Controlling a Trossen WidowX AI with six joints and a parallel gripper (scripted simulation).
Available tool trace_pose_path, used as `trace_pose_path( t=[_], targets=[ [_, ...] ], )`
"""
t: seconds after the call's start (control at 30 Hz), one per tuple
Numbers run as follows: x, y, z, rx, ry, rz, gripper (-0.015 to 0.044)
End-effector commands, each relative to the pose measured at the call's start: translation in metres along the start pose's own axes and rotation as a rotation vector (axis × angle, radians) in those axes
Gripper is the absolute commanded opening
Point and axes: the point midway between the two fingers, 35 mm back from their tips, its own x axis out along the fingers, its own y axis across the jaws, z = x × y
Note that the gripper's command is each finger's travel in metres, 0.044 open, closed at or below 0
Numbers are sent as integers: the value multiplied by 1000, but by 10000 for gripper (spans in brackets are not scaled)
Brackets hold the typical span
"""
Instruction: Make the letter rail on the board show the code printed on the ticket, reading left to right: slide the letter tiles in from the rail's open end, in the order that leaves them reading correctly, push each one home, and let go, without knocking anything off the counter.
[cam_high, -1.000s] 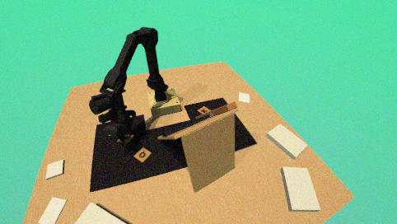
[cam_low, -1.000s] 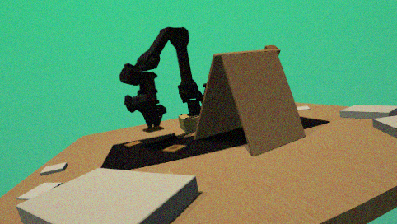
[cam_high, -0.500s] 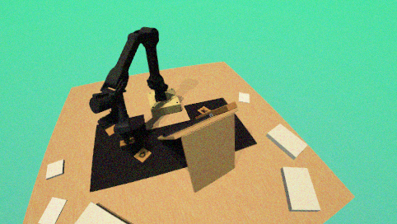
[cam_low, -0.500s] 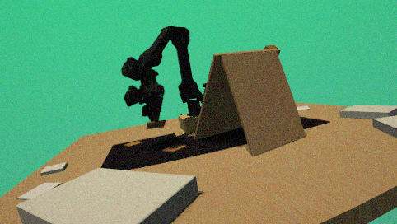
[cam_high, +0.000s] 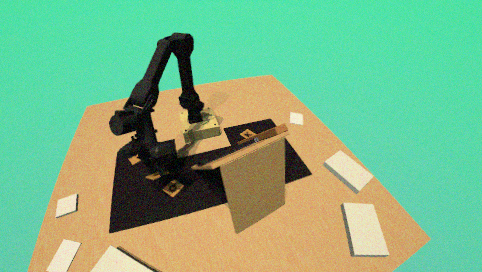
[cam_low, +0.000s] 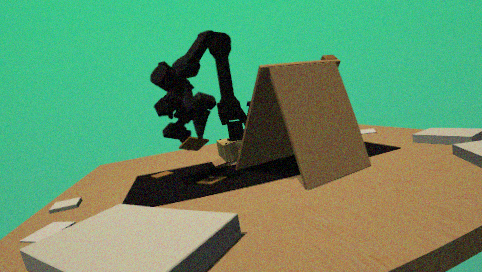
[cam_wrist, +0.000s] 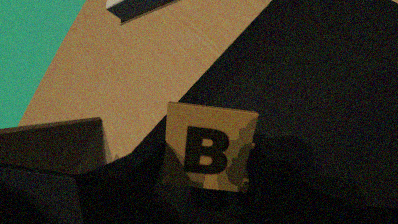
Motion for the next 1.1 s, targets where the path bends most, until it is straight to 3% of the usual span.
trace_pose_path(
  t=[0.0,0.9,1.07],
  targets=[
    [0,12,2,-143,-11,39,0],
    [-8,83,10,-1041,-162,225,0],
    [-8,86,10,-1091,-174,234,0]
  ],
)
